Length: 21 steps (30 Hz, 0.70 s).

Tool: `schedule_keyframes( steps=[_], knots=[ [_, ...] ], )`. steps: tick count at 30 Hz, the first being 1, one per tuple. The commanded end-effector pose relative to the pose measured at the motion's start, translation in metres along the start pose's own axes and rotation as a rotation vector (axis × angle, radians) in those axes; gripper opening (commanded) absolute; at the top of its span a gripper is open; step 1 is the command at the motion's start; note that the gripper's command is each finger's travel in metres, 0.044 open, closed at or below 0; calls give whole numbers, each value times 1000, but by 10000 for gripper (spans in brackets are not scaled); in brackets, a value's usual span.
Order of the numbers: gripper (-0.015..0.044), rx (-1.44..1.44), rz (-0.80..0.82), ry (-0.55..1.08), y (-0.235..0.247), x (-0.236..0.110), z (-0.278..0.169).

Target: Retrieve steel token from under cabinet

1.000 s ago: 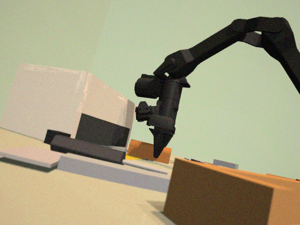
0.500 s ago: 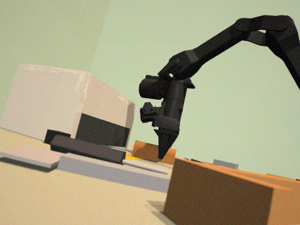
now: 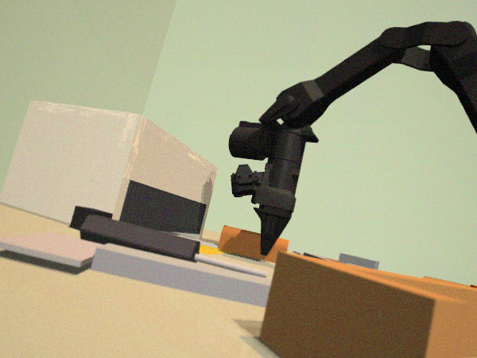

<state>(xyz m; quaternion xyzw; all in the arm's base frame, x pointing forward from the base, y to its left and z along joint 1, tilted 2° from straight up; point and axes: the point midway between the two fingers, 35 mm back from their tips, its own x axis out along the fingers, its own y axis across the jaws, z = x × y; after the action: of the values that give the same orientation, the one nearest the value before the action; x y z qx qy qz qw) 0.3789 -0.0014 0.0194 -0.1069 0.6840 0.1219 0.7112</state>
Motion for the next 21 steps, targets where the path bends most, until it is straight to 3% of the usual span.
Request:
schedule_keyframes(
  steps=[1, 21],
  knots=[
    [0, -6, 0, 3, 0, 1, -6],
    [0, -6, 0, 5, -1, 1, -26]
  ],
)
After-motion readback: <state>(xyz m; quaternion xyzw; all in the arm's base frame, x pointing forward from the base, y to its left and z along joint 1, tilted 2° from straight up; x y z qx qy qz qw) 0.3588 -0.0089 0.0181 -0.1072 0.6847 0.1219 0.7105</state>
